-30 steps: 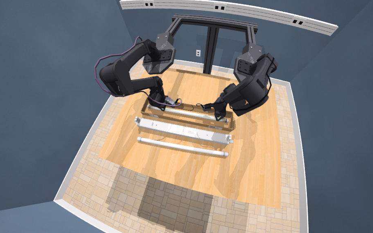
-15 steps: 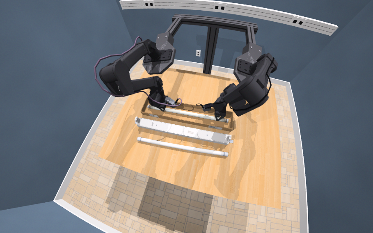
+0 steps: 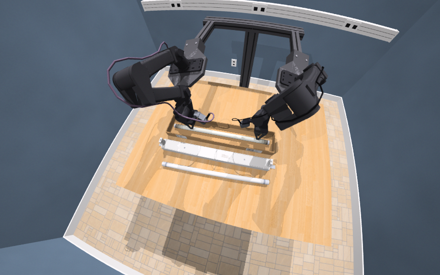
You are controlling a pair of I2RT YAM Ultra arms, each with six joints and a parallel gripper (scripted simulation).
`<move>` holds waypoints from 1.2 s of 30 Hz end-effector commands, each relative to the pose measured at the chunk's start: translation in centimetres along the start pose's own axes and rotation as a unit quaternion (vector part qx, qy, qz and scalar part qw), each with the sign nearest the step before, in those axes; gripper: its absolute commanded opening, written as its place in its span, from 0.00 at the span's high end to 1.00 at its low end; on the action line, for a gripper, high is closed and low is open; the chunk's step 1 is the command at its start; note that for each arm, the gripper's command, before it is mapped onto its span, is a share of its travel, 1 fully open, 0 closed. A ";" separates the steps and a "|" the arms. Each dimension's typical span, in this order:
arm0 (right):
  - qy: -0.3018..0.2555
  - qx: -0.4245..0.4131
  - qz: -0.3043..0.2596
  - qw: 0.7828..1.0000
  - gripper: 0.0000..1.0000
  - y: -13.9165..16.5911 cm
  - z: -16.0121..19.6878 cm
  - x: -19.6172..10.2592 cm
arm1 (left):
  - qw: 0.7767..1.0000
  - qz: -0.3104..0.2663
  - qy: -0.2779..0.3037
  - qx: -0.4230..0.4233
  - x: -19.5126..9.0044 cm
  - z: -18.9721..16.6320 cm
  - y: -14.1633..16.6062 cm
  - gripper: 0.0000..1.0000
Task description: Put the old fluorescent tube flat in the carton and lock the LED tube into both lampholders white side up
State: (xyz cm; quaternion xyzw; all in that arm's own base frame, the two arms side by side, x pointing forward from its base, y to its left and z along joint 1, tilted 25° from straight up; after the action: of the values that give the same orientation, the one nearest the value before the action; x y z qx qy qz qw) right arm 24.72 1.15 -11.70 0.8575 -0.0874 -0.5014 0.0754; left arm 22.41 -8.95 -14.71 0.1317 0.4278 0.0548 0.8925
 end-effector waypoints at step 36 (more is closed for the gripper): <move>-0.018 -0.006 -0.007 1.000 0.68 -0.3 0.9 -2.7 | 1.000 0.006 0.020 0.003 -2.4 -1.0 0.2 0.51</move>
State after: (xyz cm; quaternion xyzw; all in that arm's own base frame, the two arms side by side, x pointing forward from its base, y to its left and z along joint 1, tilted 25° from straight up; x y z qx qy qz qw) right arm 23.30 1.78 -9.60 0.8553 -0.0856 -0.5054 0.0750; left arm 20.77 -9.54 -12.86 0.1295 0.4311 0.0563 0.8912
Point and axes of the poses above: on each arm, the point where the finger pads meet when closed, its own x axis out along the fingers, its own z axis across the jaws, y = z × x, the point moved 7 cm from there along -x, back along the fingers, and after that the axes turned 3 degrees about x, right-handed, at the moved point
